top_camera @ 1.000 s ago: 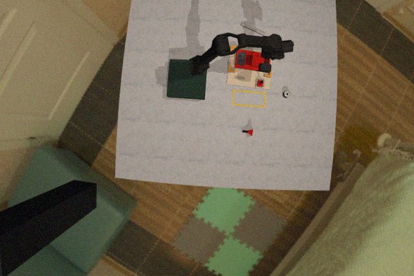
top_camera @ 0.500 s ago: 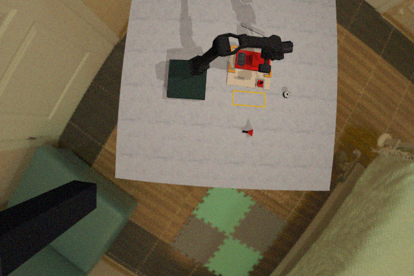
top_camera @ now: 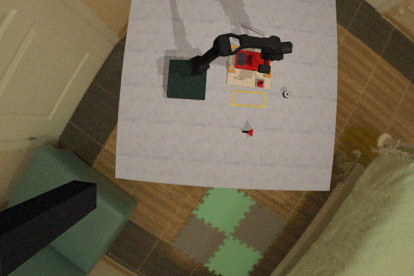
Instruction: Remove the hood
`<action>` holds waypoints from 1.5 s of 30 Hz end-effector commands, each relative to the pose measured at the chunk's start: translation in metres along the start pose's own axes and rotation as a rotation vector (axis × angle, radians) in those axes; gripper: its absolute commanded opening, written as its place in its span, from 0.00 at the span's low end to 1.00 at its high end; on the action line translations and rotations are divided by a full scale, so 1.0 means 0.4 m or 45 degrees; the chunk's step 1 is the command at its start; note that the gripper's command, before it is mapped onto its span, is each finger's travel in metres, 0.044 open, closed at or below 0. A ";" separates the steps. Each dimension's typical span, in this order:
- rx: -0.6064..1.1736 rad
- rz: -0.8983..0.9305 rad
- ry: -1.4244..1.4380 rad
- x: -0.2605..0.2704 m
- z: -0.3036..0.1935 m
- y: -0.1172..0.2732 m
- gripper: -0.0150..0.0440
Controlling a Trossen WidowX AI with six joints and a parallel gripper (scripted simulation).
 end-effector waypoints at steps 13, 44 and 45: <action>0.005 -0.006 -0.004 -0.001 -0.002 -0.029 1.00; 0.005 -0.006 -0.004 -0.002 -0.002 -0.065 1.00; 0.005 -0.006 -0.004 -0.002 -0.002 -0.066 1.00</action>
Point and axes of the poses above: the point midway between the two fingers, 35 mm back from their tips, its own y axis back along the fingers, its own x axis across the jaws, z = x × y, the point moved 9 cm from there along y, back along the fingers, and after that the axes turned 1 degree about -y, right-handed, at the moved point
